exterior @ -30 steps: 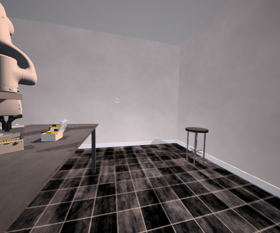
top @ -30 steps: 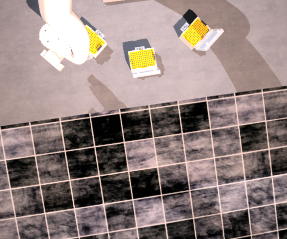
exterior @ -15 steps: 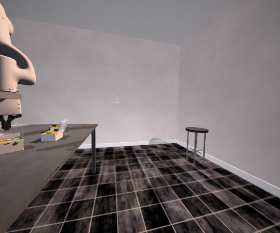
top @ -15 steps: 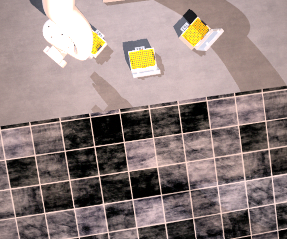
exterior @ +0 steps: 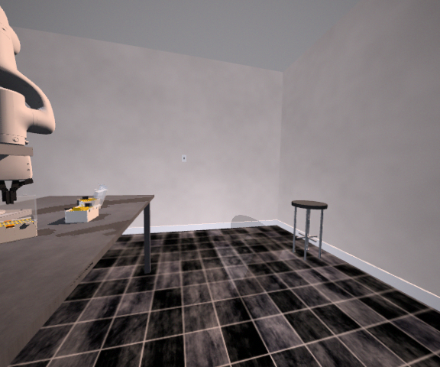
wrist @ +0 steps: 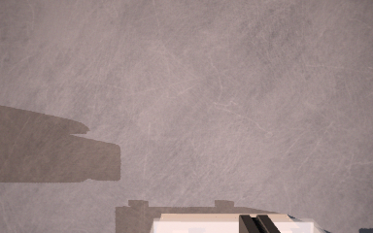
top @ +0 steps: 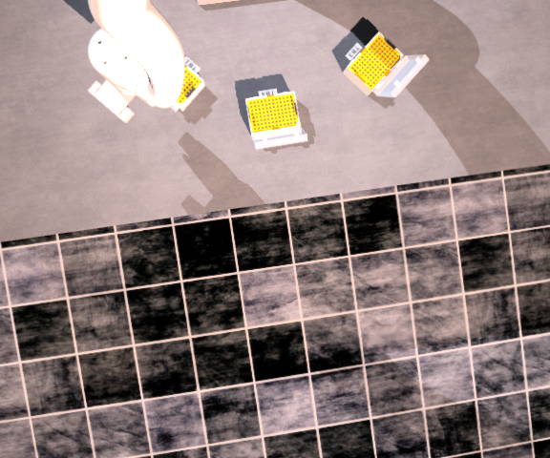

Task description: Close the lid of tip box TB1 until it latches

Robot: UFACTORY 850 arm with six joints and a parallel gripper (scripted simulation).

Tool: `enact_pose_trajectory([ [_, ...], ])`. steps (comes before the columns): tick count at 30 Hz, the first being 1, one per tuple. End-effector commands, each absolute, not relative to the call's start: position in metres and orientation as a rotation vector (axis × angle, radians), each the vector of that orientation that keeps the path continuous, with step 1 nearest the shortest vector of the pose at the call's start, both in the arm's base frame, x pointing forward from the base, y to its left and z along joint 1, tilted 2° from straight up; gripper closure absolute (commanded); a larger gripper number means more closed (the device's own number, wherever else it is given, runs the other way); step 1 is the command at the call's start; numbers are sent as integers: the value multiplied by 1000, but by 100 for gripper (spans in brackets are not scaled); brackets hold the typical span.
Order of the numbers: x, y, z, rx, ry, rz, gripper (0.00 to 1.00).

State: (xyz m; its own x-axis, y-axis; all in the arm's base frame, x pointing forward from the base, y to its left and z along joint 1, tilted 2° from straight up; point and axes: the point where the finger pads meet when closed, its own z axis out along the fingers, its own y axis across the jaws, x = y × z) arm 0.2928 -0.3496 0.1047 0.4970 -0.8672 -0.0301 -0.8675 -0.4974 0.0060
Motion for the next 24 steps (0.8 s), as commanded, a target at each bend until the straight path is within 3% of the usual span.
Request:
enact_pose_trajectory([
  [1,290,-345,106,-2710,1570,43,100],
  [24,278,-324,110,-2710,1570,43,100],
])
